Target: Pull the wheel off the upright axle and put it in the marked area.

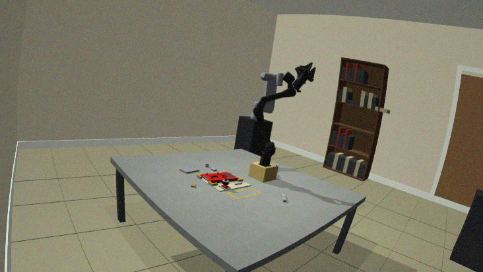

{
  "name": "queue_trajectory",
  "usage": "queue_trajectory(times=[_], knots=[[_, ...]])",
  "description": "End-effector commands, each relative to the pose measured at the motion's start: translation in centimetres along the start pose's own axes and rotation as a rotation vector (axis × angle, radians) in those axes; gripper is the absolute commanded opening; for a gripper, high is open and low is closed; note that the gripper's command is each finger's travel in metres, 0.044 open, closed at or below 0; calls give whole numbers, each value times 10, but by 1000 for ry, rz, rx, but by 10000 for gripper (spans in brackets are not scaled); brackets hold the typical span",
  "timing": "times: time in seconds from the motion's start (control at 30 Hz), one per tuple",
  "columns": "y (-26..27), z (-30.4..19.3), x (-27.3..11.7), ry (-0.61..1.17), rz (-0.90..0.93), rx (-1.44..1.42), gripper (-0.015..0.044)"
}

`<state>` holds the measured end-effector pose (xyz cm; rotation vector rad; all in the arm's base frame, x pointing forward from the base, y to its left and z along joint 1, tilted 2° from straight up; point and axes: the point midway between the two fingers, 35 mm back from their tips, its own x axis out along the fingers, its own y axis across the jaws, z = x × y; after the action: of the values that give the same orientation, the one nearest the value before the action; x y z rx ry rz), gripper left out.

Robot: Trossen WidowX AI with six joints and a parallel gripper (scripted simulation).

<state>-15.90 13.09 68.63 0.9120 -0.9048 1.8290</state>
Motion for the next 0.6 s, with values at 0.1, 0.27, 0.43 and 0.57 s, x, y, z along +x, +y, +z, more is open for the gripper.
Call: queue_trajectory(times=[0.1,0.27,0.43,0.57], knots=[[1,-12,1,31,6,-4,300],[0,-54,4,146,16,-13,300],[-19,-82,2,210,-30,-61,300],[-27,-107,0,277,-47,-57,300]])
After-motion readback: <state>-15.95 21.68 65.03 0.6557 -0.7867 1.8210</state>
